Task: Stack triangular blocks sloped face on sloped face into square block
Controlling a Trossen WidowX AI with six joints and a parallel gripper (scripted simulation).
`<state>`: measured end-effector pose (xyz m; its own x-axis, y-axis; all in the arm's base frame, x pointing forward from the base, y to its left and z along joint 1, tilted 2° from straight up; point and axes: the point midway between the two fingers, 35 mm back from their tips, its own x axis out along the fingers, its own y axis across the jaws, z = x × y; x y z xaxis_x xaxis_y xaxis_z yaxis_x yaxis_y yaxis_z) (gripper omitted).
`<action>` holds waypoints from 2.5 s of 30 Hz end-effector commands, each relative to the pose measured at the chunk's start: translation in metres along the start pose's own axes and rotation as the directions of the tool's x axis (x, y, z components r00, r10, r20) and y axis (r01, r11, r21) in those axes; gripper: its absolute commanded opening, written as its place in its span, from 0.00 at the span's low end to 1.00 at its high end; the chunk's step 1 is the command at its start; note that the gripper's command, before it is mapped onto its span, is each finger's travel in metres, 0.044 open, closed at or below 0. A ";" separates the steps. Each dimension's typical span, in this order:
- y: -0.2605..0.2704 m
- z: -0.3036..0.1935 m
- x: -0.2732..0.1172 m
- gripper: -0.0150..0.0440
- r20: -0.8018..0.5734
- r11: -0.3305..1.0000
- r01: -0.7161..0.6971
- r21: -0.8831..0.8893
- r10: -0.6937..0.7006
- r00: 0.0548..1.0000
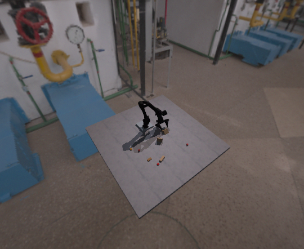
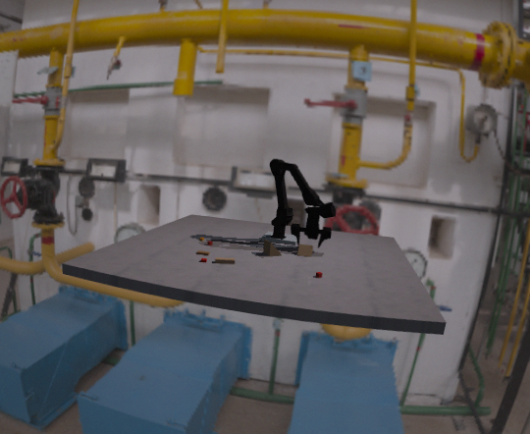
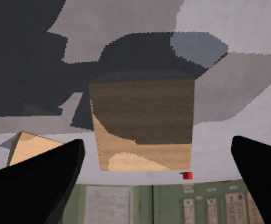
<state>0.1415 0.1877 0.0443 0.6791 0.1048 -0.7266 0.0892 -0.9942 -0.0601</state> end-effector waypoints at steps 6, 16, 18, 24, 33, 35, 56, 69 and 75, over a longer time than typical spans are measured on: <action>0.009 -0.003 0.031 1.00 -0.014 1.000 -0.002 -0.012 0.002 1.000; 0.008 -0.004 0.030 0.87 -0.016 1.000 -0.003 -0.006 0.003 1.000; 0.008 -0.004 0.030 0.78 -0.016 1.000 -0.003 -0.006 0.003 1.000; 0.008 -0.004 0.030 0.68 -0.016 1.000 -0.003 -0.006 0.003 1.000; 0.007 -0.008 0.026 0.38 -0.016 1.000 -0.003 -0.005 0.003 1.000; 0.005 -0.014 0.021 0.29 -0.017 1.000 -0.003 -0.005 0.003 1.000; 0.007 -0.074 -0.042 0.25 -0.017 1.000 -0.003 -0.006 0.003 1.000; 0.006 -0.073 -0.037 0.25 0.034 0.964 -0.026 0.264 0.018 0.999; 0.006 -0.074 -0.036 0.25 0.071 0.898 -0.056 0.437 0.028 0.997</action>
<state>0.1700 0.1788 0.1192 0.6407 0.0782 -0.7638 -0.1965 -0.9450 -0.2616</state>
